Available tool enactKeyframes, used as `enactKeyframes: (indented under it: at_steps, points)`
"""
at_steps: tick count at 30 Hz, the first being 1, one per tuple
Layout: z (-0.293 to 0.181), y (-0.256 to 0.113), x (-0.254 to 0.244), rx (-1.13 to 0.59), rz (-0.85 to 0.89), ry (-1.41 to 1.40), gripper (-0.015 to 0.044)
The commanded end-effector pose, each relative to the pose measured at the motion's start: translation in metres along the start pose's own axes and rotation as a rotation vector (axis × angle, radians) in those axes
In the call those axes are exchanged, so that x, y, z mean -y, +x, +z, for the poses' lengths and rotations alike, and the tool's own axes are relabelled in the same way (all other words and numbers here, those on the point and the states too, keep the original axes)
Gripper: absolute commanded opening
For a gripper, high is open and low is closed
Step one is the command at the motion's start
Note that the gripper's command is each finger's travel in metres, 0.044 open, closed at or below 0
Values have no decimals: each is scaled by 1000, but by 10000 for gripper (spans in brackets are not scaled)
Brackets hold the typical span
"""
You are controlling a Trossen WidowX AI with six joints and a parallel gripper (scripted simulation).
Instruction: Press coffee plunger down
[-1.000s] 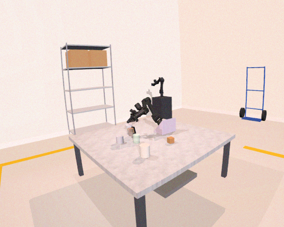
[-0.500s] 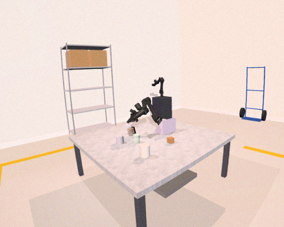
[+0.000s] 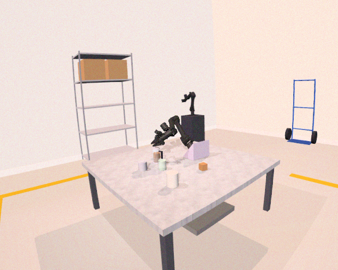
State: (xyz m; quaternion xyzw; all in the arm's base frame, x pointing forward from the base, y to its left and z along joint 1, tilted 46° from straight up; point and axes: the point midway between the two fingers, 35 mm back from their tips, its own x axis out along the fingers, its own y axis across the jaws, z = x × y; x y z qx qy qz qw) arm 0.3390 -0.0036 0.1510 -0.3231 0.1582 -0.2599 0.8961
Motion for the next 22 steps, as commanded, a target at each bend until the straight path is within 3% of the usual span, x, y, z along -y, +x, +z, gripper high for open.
enactKeyframes:
  at_steps: [1, 5, 12, 22]
  points:
    - [8, -3, -2, 23, 20, 8, 440]
    - [21, -13, -3, 22, 27, 24, 440]
    - [52, -63, 13, -16, 10, -11, 440]
    - [52, -65, 13, -16, 9, -13, 440]
